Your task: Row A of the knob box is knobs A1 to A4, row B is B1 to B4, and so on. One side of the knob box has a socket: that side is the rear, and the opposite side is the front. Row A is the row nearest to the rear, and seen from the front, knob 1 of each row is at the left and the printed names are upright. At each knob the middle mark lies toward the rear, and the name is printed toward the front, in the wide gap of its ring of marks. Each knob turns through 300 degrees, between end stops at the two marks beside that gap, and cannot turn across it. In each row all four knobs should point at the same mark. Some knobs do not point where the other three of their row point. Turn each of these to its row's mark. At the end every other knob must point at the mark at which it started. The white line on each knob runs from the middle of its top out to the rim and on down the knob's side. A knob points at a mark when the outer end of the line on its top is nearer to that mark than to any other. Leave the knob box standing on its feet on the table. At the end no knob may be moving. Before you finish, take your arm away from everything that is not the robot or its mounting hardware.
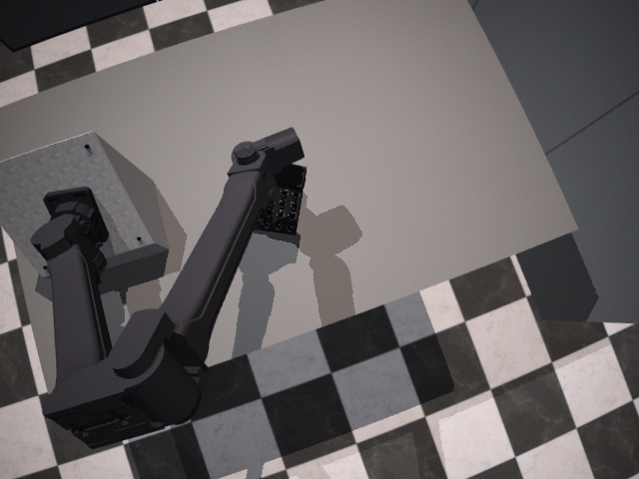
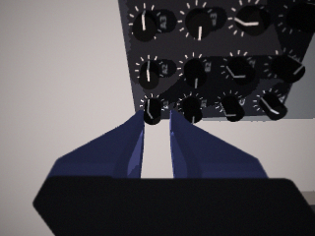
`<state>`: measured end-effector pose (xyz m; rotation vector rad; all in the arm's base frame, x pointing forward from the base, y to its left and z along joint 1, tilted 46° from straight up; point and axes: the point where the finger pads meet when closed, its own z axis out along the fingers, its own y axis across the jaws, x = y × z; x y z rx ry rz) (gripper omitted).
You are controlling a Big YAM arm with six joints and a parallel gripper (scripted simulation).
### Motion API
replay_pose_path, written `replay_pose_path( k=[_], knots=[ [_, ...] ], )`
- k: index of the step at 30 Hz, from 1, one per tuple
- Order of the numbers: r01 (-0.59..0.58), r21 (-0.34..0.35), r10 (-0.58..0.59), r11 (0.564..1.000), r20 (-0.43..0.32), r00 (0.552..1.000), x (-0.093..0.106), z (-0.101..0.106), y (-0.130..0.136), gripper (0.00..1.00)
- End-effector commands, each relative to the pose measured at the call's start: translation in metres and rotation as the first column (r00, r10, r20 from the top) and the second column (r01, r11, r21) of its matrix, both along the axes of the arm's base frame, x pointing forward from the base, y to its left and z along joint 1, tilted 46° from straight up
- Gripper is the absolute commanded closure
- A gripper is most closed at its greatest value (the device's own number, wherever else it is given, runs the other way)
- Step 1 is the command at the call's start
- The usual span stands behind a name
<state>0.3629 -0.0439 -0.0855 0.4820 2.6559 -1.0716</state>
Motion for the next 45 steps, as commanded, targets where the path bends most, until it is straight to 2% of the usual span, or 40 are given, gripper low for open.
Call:
replay_pose_path(
  k=[1, 13, 18, 28, 34, 39, 45],
  knots=[
    [-0.023, 0.009, 0.023, 1.000, 0.053, 0.998, 0.019, 0.017, 0.020, 0.81],
    [-0.023, 0.013, 0.023, 1.000, 0.056, 0.998, 0.017, 0.037, 0.041, 0.81],
    [-0.023, 0.003, 0.023, 1.000, 0.023, 0.999, 0.005, 0.029, 0.037, 0.81],
    [-0.024, 0.003, 0.024, 1.000, 0.022, 0.999, 0.005, 0.029, 0.037, 0.81],
    [-0.063, -0.001, 0.063, 0.998, -0.013, 0.998, 0.007, 0.030, 0.038, 0.81],
    [-0.187, -0.004, 0.185, 0.982, -0.112, 0.976, 0.016, 0.038, 0.043, 0.81],
    [-0.290, 0.001, 0.283, 0.957, -0.216, 0.934, 0.014, 0.039, 0.044, 0.81]
  ],
)
